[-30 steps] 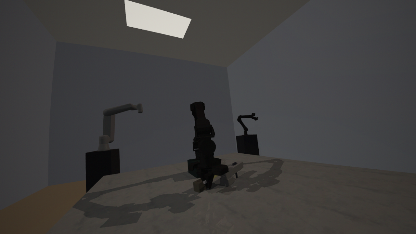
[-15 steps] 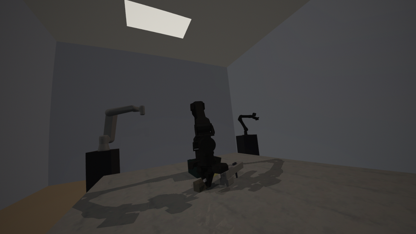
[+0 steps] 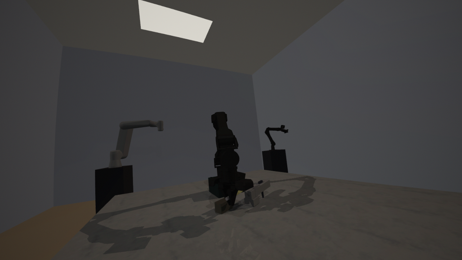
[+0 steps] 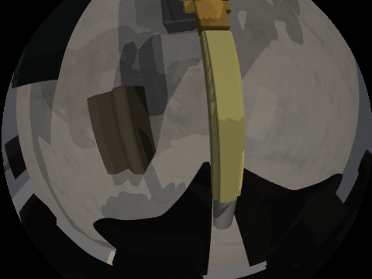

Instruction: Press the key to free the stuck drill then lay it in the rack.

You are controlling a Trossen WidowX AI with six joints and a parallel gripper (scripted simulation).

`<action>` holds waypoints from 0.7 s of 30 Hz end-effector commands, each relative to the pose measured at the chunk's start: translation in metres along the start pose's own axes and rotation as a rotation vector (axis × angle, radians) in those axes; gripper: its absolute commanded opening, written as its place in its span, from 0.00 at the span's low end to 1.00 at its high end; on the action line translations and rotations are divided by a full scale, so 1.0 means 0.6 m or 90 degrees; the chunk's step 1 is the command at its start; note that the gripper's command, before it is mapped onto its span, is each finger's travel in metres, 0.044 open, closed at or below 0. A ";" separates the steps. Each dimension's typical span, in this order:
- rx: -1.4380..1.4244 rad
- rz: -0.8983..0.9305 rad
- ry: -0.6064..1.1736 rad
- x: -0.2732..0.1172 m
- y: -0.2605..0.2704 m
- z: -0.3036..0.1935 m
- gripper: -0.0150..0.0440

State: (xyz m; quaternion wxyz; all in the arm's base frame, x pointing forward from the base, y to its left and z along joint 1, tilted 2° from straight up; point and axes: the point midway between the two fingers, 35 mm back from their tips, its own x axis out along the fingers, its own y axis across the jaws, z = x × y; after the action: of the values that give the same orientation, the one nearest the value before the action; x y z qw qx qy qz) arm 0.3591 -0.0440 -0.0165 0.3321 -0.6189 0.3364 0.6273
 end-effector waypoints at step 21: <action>0.002 0.001 0.003 -0.014 0.019 -0.006 0.25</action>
State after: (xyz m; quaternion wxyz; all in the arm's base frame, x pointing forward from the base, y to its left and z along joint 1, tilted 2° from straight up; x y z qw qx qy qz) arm 0.3555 -0.0489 -0.0094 0.3336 -0.6175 0.3383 0.6269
